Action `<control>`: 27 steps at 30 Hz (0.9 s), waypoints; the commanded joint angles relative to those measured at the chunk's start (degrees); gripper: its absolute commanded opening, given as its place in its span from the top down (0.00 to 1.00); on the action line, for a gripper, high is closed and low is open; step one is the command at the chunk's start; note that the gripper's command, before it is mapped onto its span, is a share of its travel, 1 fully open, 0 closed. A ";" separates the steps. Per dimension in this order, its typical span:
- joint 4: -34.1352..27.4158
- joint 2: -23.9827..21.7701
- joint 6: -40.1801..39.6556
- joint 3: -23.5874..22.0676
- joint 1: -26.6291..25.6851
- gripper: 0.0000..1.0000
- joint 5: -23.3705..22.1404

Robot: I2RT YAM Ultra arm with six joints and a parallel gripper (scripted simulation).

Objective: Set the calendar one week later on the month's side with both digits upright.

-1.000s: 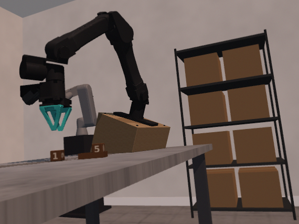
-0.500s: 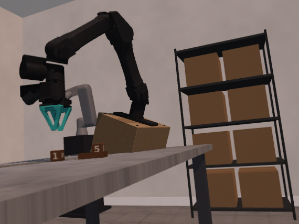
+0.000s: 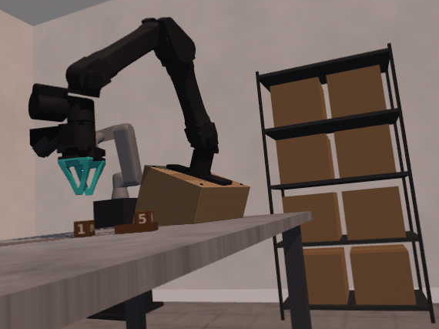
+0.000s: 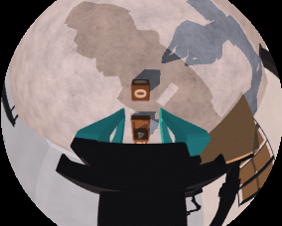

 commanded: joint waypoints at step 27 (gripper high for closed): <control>7.92 3.25 2.38 -2.54 1.97 0.53 -0.05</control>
